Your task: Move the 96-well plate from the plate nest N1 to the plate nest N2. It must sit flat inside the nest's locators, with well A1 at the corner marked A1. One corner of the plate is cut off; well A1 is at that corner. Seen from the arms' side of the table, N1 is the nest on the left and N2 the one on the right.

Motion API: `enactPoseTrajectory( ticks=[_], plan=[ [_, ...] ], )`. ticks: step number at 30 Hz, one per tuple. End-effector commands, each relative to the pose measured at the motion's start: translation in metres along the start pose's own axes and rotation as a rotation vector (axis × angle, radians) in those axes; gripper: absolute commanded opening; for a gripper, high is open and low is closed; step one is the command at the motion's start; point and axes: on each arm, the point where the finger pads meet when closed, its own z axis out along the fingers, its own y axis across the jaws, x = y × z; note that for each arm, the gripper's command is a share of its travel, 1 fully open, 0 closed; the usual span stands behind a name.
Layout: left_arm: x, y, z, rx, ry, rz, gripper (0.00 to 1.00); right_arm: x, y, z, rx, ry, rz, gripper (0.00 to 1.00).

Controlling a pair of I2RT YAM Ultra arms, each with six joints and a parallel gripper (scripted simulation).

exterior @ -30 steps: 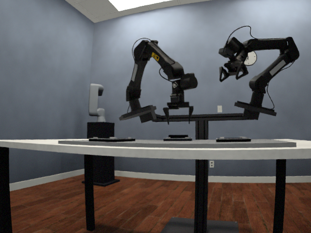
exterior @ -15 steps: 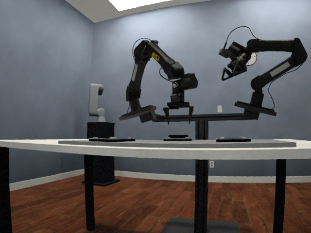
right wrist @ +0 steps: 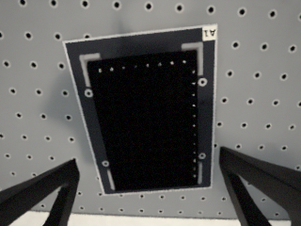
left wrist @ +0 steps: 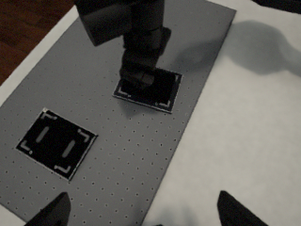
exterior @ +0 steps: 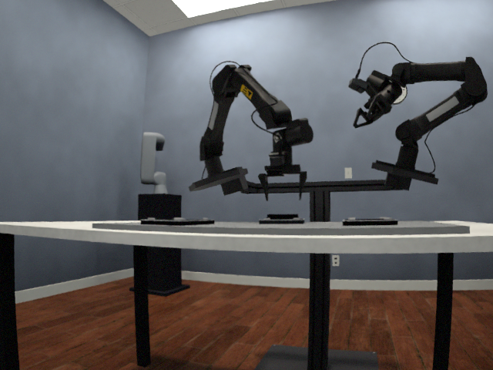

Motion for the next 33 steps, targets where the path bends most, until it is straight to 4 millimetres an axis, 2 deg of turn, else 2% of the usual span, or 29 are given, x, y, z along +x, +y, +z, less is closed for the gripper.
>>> enactPoseTrajectory(
  ticks=[1,26,33],
  plan=[
    [-0.009,0.005,-0.008,-0.008,-0.033,-0.025,1.0,-0.004,0.001,0.009,-0.001,-0.009,-0.002,1.0],
    [-0.007,0.003,-0.004,-0.008,-0.022,-0.017,1.0,0.0,-0.003,0.045,0.01,-0.004,-0.005,1.0],
    [-0.007,0.003,-0.004,-0.008,-0.022,-0.017,1.0,0.0,-0.003,0.048,0.01,-0.004,-0.003,1.0]
  ],
)
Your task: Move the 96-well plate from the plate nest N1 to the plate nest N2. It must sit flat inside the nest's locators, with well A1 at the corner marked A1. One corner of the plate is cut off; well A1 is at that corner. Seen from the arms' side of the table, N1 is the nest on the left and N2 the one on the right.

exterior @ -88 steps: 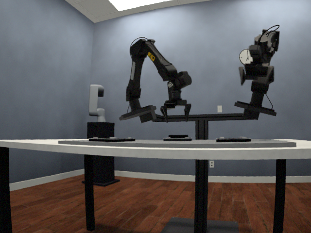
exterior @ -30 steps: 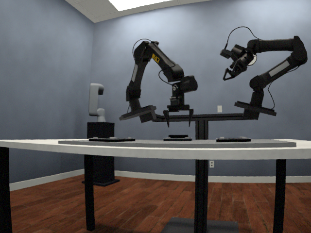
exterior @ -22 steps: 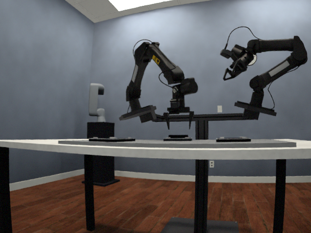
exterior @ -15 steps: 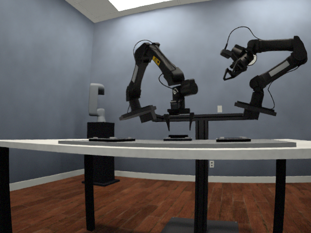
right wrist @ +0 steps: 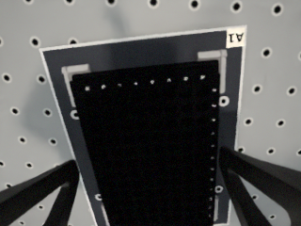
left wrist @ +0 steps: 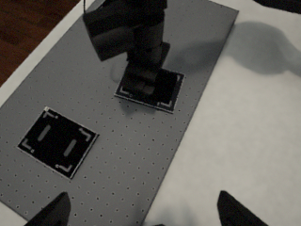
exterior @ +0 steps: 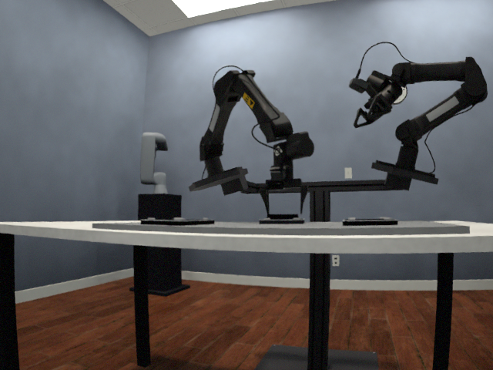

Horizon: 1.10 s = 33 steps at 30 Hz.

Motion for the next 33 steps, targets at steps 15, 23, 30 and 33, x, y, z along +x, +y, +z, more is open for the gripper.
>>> enactPoseTrajectory(
  ticks=[15,23,30,33],
  plan=[
    [-0.007,0.001,-0.004,0.0,-0.023,-0.012,1.0,0.001,-0.003,0.006,0.014,0.005,-0.005,0.9],
    [-0.007,0.001,-0.004,0.0,-0.023,-0.012,1.0,-0.003,0.003,0.003,0.004,-0.002,-0.005,0.79],
    [-0.007,0.001,-0.004,0.0,-0.023,-0.012,1.0,-0.004,0.003,0.003,0.004,-0.002,-0.003,0.72],
    [-0.007,0.001,-0.004,0.0,-0.023,-0.012,1.0,-0.004,0.004,0.003,0.004,-0.002,-0.003,0.67]
  ],
)
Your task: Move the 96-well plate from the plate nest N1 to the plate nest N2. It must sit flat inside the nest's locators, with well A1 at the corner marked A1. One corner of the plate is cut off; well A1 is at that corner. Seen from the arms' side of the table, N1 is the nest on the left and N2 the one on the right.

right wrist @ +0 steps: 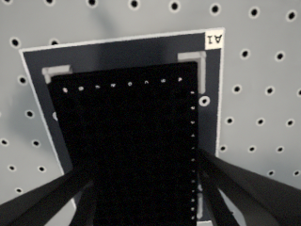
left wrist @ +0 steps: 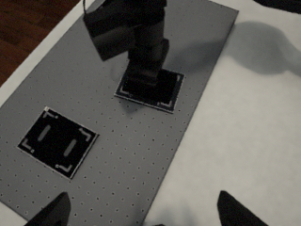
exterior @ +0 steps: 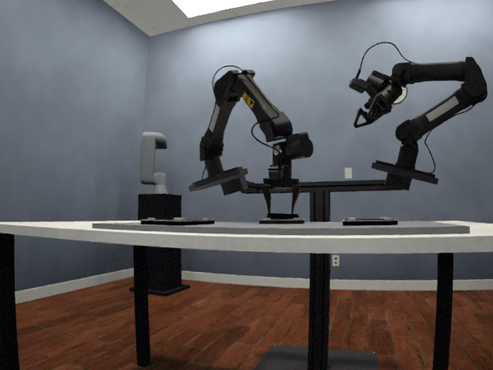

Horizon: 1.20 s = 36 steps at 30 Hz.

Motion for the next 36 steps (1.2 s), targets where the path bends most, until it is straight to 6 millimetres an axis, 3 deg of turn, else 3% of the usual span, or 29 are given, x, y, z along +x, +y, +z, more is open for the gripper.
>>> enactPoseTrajectory(
  ticks=[1,36],
  plan=[
    [-0.0073,0.0009,-0.0041,0.0,-0.023,-0.012,1.0,-0.0045,0.0148,0.0042,-0.045,-0.006,0.006,0.66],
    [-0.0073,0.0009,-0.0041,0.0,-0.023,-0.012,1.0,-0.0043,0.0148,0.0025,-0.044,-0.005,0.006,0.22]
  ],
)
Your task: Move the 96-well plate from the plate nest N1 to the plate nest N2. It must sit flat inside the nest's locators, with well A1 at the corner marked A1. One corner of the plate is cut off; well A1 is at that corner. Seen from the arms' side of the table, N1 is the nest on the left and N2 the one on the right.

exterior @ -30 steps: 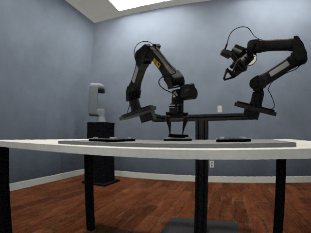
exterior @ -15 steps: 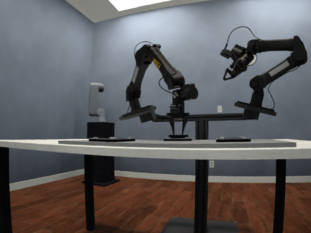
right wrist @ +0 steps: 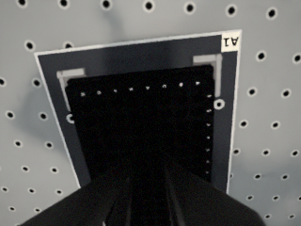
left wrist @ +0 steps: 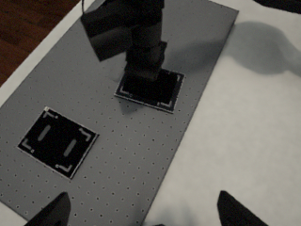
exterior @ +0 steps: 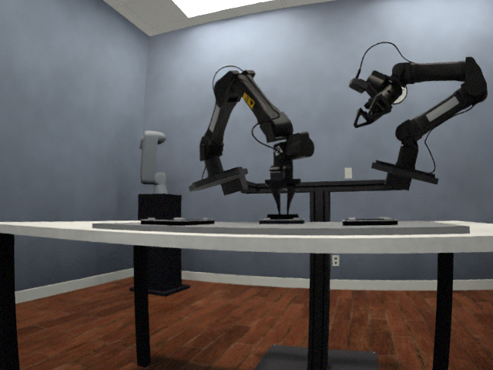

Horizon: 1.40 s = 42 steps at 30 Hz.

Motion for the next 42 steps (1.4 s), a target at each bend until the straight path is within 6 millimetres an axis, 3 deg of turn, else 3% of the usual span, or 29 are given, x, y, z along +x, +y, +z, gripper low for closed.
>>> enactPoseTrajectory(
  ticks=[1,17,22,25,26,28,33,37,42],
  plan=[
    [-0.007,0.001,-0.004,0.0,-0.023,-0.012,1.0,-0.002,0.006,0.001,-0.012,-0.01,-0.003,0.21],
    [-0.007,0.001,-0.004,0.0,-0.023,-0.012,1.0,-0.002,0.006,0.001,-0.012,-0.01,-0.003,0.01],
    [-0.007,0.001,-0.004,0.0,-0.023,-0.012,1.0,-0.002,0.006,0.001,-0.012,-0.01,-0.003,0.0],
    [-0.007,0.001,-0.004,0.0,-0.023,-0.012,1.0,0.01,0.0,-0.004,0.019,0.028,-0.001,0.34],
    [-0.007,0.001,-0.004,0.0,-0.023,-0.012,1.0,0.009,-0.001,-0.014,0.019,0.024,0.002,0.45],
    [-0.007,0.001,-0.004,0.0,-0.023,-0.012,1.0,0.009,-0.001,-0.014,0.019,0.024,0.002,0.45],
    [-0.007,0.001,-0.004,0.0,-0.023,-0.012,1.0,0.012,-0.003,-0.041,0.014,0.017,0.0,1.0],
    [-0.007,0.001,-0.004,0.0,-0.023,-0.012,1.0,0.008,0.002,-0.053,-0.01,-0.008,0.002,1.0],
    [-0.007,0.001,-0.004,0.0,-0.023,-0.012,1.0,0.01,0.001,-0.05,-0.005,-0.004,-0.008,1.0]
  ],
)
